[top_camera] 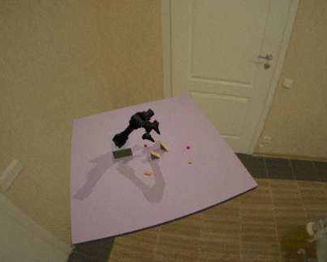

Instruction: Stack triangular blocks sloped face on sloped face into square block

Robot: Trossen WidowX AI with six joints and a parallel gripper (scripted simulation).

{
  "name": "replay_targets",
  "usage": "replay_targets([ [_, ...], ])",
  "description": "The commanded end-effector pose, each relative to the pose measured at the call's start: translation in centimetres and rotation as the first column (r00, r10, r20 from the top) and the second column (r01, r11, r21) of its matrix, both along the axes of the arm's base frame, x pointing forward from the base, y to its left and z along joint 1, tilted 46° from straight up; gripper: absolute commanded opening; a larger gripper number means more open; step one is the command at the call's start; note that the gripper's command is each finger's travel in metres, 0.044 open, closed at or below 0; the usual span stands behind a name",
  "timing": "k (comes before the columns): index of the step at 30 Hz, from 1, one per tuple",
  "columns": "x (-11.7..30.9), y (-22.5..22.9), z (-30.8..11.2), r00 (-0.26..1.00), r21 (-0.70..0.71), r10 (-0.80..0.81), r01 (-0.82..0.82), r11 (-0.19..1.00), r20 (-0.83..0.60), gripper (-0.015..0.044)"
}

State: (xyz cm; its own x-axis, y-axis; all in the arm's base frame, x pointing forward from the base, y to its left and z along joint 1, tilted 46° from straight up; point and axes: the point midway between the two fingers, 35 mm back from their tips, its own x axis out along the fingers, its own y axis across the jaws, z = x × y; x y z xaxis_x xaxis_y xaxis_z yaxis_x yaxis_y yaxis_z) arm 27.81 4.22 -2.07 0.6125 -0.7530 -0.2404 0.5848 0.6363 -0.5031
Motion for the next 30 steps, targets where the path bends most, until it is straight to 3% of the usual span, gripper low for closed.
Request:
replay_targets([
  [1, -0.1, -0.5, -0.5, 1.0, -0.009, -0.003, 0.003, 1.0, -0.018, 0.044],
  [30, 2.5, -2.8, -3.0, 0.999, 0.031, -0.021, 0.023, 0.999, -0.05, 0.044],
])
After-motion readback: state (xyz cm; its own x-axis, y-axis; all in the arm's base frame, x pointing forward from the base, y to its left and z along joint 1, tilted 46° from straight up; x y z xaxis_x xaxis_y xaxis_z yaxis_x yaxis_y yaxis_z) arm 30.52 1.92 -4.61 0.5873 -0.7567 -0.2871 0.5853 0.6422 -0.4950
